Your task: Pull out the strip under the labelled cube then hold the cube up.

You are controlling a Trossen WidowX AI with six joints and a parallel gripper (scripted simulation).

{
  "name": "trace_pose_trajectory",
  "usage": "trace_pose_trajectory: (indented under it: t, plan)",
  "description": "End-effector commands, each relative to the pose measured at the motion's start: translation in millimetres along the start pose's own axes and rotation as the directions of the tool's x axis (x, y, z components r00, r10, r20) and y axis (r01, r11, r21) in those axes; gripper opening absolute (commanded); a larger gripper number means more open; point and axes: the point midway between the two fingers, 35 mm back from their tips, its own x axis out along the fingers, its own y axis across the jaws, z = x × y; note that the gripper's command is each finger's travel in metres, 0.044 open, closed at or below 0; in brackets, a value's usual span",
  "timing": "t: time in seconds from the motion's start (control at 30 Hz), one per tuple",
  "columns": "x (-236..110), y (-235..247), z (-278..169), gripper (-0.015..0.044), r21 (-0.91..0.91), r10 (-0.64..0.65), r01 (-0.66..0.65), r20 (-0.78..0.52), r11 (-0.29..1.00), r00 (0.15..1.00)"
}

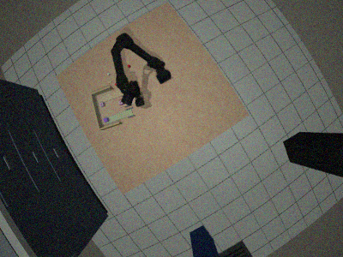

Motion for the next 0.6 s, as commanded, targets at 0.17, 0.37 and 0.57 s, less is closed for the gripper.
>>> trace_pose_trajectory:
  t: [0.17,0.37,0.57]
  plan:
    - [-5,-5,32,0.044,-0.009,-0.006,0.006,0.001,1.0,1.0]
    - [-9,-7,52,0.044,-0.008,-0.007,0.007,0.002,1.0,1.0]
    - [-12,-10,71,0.044,-0.008,-0.007,0.007,0.002,1.0,1.0]
